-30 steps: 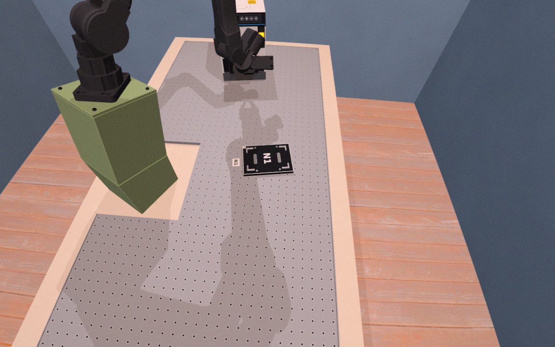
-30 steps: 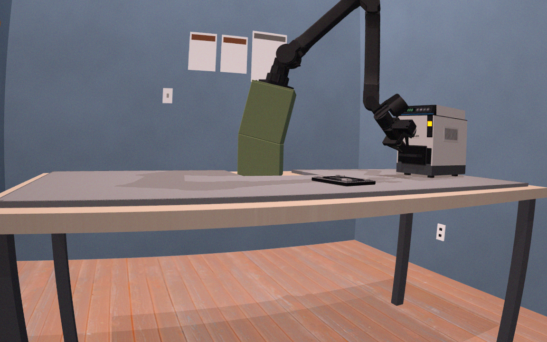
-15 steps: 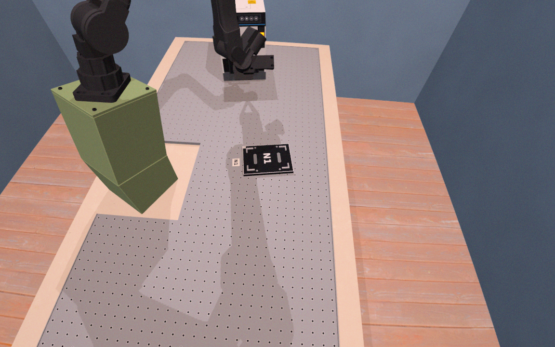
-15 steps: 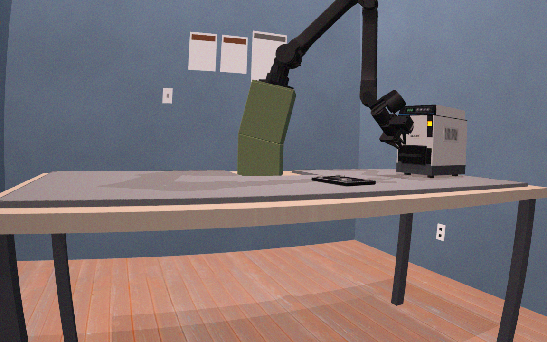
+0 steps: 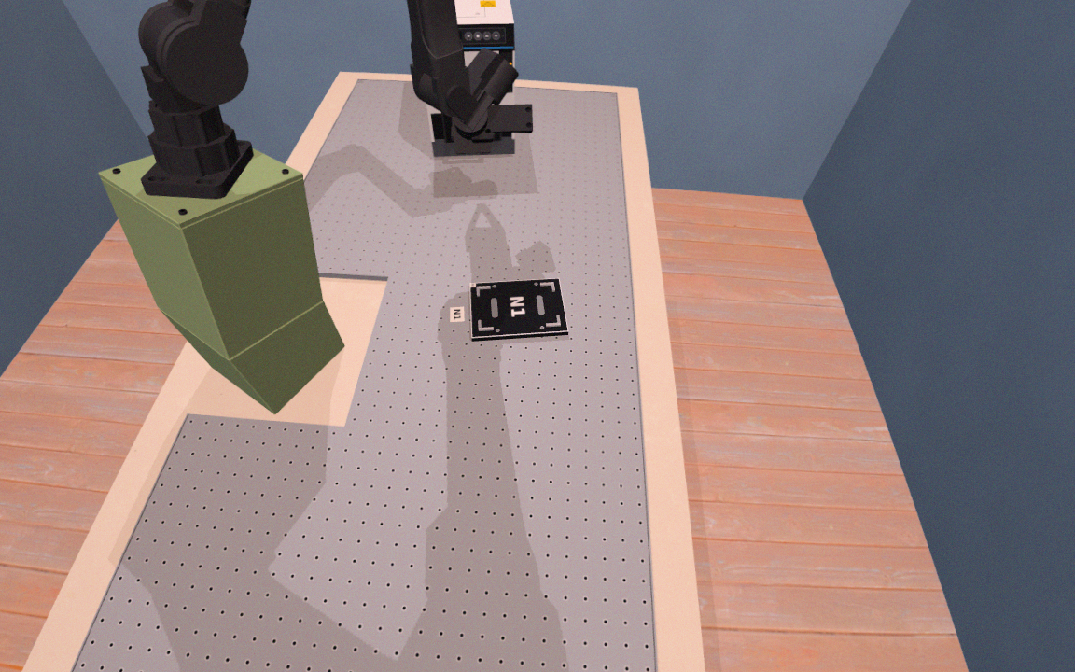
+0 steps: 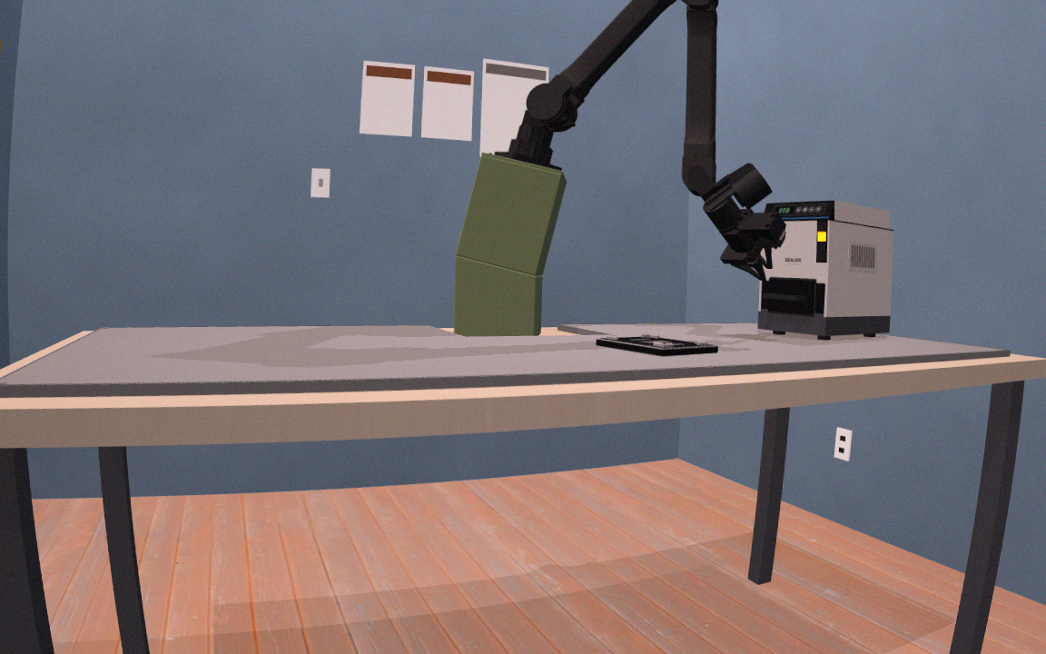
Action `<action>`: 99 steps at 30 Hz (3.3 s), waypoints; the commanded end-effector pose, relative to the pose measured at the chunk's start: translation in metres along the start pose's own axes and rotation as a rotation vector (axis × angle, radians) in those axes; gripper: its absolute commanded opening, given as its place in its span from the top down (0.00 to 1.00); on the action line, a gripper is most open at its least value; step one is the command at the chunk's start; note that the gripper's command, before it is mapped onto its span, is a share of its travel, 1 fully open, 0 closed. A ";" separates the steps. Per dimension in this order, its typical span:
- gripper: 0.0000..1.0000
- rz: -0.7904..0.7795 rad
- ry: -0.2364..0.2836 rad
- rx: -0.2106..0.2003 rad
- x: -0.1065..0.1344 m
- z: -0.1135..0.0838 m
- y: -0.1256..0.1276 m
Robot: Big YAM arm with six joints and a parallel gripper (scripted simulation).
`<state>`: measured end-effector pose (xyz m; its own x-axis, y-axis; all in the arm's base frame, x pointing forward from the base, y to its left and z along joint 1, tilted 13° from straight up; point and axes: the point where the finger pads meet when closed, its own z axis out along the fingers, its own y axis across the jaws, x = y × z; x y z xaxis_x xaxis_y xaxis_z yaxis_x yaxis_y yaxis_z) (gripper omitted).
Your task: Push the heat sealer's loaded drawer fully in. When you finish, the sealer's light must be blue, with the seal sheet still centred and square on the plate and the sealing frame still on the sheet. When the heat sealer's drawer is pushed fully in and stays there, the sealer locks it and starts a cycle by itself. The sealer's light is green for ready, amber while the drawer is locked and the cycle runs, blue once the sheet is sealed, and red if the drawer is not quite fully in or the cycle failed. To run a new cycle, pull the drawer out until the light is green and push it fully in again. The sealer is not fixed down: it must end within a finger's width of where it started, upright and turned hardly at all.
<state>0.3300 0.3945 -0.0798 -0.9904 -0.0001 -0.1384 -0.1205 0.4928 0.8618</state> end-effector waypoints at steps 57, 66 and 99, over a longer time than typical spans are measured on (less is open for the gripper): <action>0.70 0.003 0.012 0.007 0.004 -0.081 -0.004; 0.70 0.003 0.012 0.007 0.004 -0.081 -0.004; 0.70 0.003 0.012 0.007 0.004 -0.081 -0.004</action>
<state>0.3251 0.3206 -0.0377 -0.9895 0.0011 -0.1443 -0.1250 0.4928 0.8611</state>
